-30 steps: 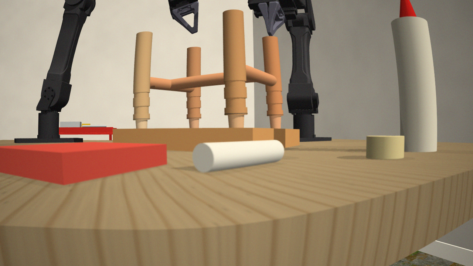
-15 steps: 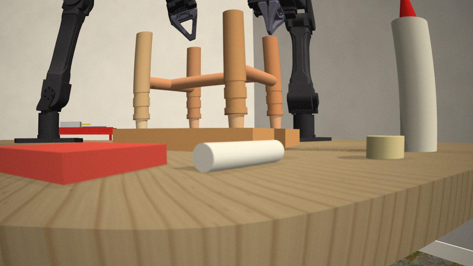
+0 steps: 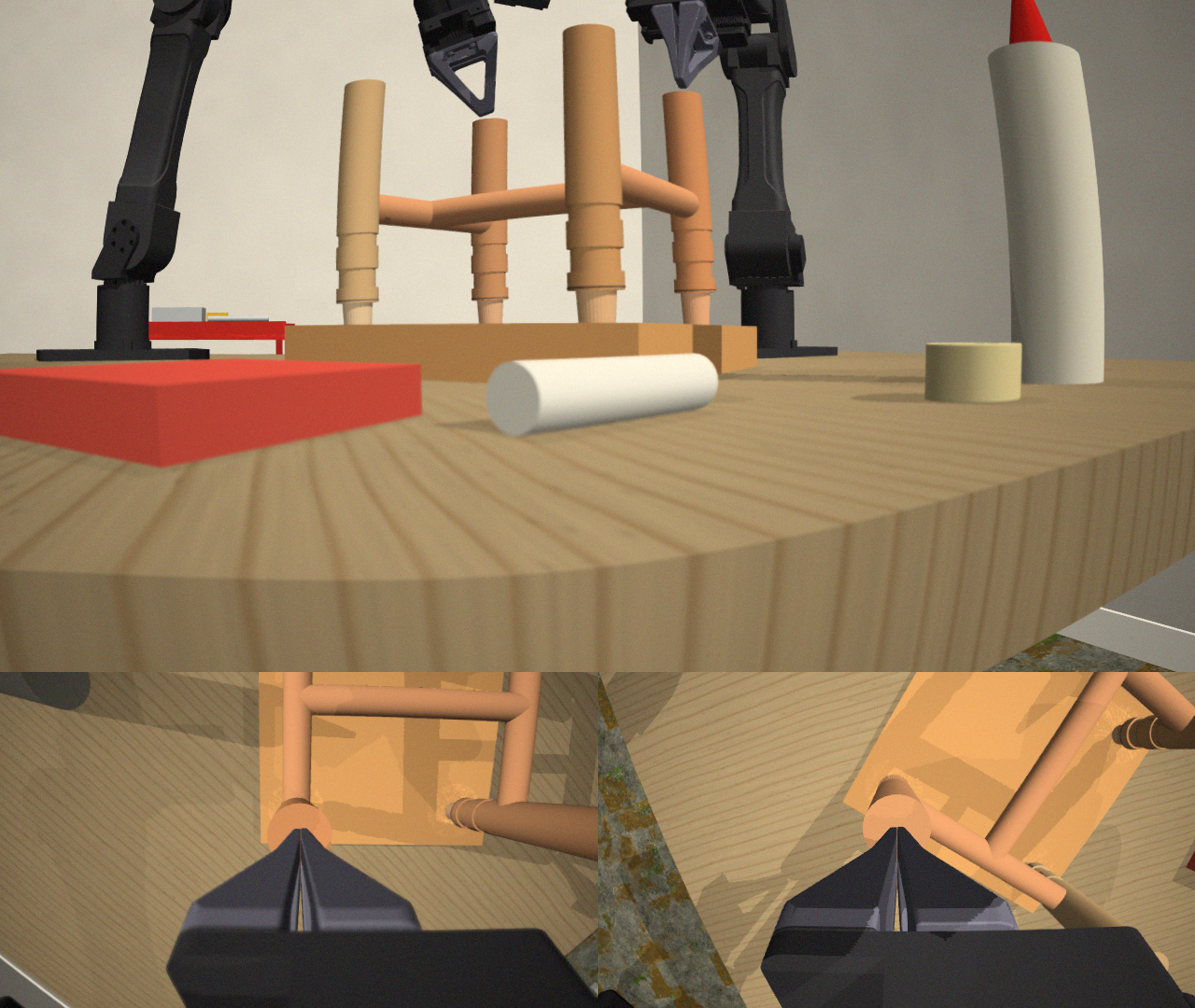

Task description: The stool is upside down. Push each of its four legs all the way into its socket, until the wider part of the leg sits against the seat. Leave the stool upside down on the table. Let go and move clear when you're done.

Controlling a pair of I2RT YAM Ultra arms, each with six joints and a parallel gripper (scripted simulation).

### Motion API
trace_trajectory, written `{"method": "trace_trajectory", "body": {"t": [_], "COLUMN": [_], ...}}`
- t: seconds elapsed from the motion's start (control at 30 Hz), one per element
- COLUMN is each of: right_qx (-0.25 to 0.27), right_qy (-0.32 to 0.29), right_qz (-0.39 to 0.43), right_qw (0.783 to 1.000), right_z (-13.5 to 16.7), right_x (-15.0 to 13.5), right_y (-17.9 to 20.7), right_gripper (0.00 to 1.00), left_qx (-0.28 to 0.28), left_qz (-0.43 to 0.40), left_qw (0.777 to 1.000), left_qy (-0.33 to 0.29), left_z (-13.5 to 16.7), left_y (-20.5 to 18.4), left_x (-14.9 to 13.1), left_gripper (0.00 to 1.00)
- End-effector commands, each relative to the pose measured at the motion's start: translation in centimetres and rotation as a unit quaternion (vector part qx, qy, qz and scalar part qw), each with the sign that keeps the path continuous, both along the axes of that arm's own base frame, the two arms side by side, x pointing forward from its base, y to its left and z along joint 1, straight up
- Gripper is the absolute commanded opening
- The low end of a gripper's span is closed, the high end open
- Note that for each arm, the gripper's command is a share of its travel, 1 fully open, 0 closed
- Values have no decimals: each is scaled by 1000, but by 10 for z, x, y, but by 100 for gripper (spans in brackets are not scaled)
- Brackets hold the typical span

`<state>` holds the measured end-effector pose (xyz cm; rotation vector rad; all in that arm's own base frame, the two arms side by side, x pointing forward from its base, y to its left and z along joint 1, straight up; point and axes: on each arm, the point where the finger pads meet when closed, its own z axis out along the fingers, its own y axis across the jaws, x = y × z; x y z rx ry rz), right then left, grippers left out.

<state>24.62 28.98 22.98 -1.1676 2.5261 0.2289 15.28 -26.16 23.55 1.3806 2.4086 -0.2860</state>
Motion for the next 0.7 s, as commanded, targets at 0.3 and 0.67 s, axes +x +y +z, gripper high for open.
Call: {"method": "trace_trajectory", "body": {"t": [0.3,0.67], "right_qx": [27,17], "right_qy": [-27,-19], "right_qz": [7,-5], "right_qw": [999,1000], "right_z": [17,8], "right_x": [0,7], "right_y": [6,0], "right_gripper": [0,0], "left_qx": [-4,36], "left_qz": [3,1], "left_qw": [1000,999], "left_qy": [-8,18], "left_z": [-1,-24], "left_y": [5,9], "left_x": [1,-4], "left_gripper": [0,0]}}
